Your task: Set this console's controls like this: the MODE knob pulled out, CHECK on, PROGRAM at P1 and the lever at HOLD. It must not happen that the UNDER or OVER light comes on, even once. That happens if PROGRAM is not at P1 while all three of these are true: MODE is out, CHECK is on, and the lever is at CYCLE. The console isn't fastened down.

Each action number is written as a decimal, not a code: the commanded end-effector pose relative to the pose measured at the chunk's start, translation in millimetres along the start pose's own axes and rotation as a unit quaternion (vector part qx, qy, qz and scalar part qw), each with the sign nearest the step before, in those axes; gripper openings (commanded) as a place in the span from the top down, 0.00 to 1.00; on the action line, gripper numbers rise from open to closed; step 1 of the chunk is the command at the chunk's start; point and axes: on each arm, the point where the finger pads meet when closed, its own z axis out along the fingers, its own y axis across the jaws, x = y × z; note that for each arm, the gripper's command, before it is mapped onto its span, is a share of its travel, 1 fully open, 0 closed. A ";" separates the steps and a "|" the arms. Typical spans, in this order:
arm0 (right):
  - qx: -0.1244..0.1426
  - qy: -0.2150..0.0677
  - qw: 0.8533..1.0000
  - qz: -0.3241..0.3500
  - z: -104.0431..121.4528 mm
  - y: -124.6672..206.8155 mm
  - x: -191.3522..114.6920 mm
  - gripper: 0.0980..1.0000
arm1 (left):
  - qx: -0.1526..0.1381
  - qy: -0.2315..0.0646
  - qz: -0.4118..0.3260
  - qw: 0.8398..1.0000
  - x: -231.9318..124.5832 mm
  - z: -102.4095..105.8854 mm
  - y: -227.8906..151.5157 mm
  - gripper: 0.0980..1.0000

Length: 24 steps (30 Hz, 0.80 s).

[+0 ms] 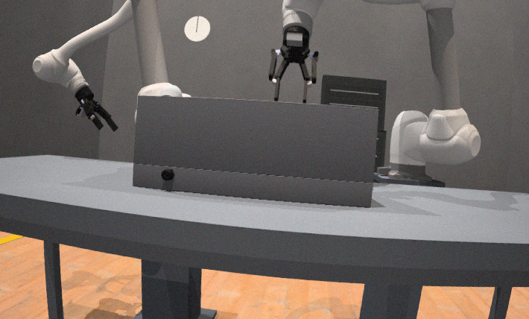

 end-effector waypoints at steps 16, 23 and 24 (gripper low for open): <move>0.000 0.000 1.000 0.000 -0.4 -0.1 0.0 0.00 | 0.000 0.001 0.000 1.000 -51.9 -1.3 -119.1 0.56; 0.000 0.000 1.000 0.000 -0.4 -0.1 0.0 0.00 | 0.000 0.001 0.000 1.000 -51.9 -1.3 -119.2 1.00; 0.000 0.000 1.000 0.000 -0.4 -0.1 0.0 0.00 | 0.000 0.001 0.000 1.000 -51.9 -1.3 -119.2 1.00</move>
